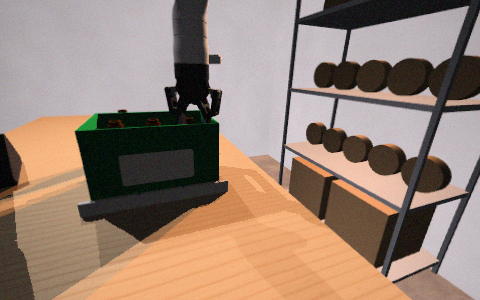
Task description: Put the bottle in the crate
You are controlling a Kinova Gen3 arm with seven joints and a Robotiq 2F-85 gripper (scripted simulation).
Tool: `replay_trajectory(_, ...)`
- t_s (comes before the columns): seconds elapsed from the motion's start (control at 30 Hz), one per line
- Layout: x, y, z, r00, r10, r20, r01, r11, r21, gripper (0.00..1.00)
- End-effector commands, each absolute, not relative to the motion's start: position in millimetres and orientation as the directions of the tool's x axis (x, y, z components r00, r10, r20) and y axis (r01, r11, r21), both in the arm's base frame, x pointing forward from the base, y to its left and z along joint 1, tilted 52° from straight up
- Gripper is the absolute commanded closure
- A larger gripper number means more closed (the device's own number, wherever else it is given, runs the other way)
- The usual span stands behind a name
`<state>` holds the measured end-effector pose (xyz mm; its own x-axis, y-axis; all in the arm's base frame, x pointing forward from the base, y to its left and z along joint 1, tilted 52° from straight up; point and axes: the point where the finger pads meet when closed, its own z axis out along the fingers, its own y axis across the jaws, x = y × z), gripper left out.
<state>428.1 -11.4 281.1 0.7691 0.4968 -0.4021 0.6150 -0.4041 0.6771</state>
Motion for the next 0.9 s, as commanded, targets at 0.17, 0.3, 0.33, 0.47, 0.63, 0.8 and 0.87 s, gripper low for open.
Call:
replay_trajectory(0.17,427.7,-12.8,280.1,0.761,0.499,-0.415,0.625,-0.394,0.674,0.36)
replay_trajectory(0.3,427.7,-12.8,280.1,0.761,0.499,-0.415,0.625,-0.394,0.674,0.36)
replay_trajectory(0.33,427.7,-12.8,280.1,0.761,0.499,-0.415,0.625,-0.394,0.674,0.36)
replay_trajectory(0.47,427.7,-12.8,280.1,0.761,0.499,-0.415,0.625,-0.394,0.674,0.36)
replay_trajectory(0.63,427.6,-12.2,280.5,0.761,0.499,-0.415,0.625,-0.394,0.674,0.36)
replay_trajectory(0.8,427.0,-9.7,282.5,0.761,0.499,-0.415,0.625,-0.394,0.674,0.36)
replay_trajectory(0.87,426.6,-8.0,283.9,0.761,0.499,-0.415,0.625,-0.394,0.674,0.36)
